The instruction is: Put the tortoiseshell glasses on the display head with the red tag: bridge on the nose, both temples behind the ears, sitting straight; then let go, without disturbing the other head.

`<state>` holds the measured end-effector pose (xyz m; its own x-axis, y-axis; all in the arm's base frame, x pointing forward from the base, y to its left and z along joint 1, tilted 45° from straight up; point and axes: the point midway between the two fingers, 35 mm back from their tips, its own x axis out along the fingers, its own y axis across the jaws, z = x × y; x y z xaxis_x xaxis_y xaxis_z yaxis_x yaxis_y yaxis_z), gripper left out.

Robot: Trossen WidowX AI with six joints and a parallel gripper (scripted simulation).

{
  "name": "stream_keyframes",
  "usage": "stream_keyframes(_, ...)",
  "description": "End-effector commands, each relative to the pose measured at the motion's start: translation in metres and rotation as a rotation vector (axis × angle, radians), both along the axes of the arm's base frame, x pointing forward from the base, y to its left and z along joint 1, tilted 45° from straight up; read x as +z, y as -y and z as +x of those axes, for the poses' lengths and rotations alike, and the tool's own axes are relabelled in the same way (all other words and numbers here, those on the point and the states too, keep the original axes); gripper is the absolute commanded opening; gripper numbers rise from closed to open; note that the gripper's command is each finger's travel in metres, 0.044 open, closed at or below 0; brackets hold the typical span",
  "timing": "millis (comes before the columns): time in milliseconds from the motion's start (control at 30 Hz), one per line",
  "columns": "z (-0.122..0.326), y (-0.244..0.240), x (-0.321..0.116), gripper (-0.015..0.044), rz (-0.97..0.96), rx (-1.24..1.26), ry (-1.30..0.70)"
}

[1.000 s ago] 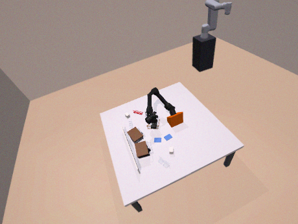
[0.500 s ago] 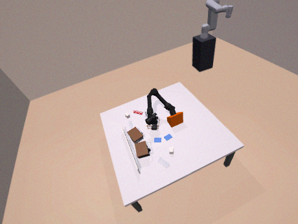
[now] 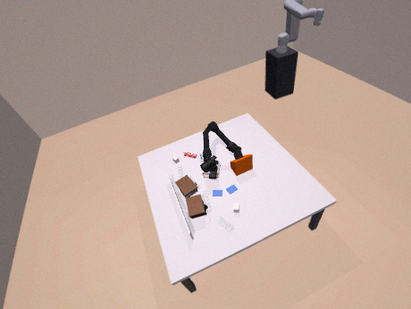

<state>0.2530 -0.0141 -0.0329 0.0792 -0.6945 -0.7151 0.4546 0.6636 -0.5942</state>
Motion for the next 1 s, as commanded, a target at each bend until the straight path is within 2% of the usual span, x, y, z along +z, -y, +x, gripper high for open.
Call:
stream_keyframes(0,0.000,0.000,0.000,0.0080,0.000,0.000,0.000)
stream_keyframes(400,0.000,0.000,0.000,0.0000,0.000,0.000,0.000)
stream_keyframes(700,0.001,-0.005,0.003,0.0000,0.002,0.001,0.000)
stream_keyframes(967,0.001,-0.039,0.034,0.0000,0.007,0.005,-0.001)
